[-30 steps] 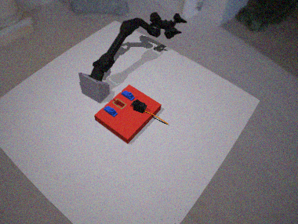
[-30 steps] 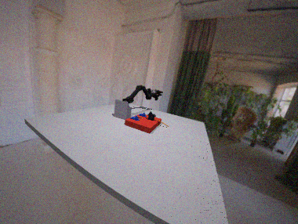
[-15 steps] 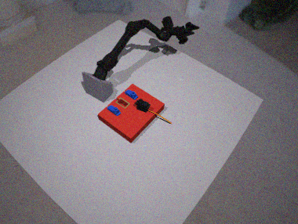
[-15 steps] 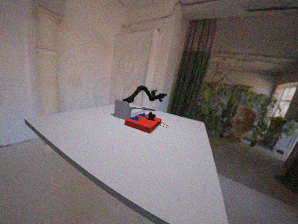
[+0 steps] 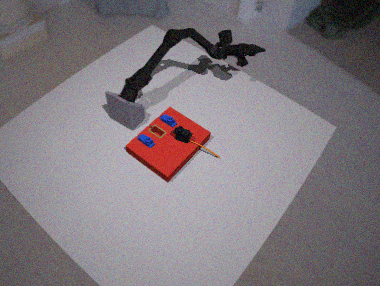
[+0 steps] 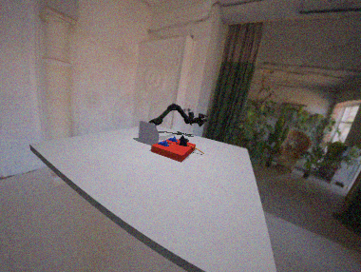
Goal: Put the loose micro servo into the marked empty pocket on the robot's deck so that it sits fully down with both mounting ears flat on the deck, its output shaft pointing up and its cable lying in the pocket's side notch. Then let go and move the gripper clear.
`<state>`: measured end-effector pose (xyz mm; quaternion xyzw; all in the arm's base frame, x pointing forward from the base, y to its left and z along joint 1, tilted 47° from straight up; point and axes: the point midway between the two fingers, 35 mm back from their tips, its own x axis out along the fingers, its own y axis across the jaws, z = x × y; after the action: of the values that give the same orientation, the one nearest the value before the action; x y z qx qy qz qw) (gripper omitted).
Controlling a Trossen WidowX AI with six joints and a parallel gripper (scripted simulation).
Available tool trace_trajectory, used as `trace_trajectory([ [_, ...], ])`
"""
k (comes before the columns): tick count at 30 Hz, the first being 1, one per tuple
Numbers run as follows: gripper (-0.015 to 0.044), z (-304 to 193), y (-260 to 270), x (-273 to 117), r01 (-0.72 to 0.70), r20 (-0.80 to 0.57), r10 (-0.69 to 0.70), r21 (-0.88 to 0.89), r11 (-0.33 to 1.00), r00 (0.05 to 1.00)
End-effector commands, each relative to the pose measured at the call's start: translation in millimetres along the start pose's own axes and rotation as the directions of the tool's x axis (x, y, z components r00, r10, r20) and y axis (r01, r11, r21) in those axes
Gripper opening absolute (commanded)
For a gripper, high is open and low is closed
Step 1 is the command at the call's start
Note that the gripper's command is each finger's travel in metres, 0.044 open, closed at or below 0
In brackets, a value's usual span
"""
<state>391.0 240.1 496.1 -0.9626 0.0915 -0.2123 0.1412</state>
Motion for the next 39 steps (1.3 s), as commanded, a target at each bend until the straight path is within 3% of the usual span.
trace_trajectory([
  [1, 0.0440, 31.7, 6.4, 16.7, 0.034, 0.040, -0.028, -0.144, 0.989, 0.999],
  [11, 0.0440, 75.0, 29.4, 42.6, 0.089, 0.125, -0.046, -0.358, 0.929, 0.991],
  [23, 0.0440, 152.8, 77.7, 71.9, 0.258, 0.338, -0.061, -0.578, 0.774, 0.939],
  [39, 0.0440, 254.8, 178.5, 74.9, 0.540, 0.683, 0.023, -0.598, 0.592, 0.730],
])
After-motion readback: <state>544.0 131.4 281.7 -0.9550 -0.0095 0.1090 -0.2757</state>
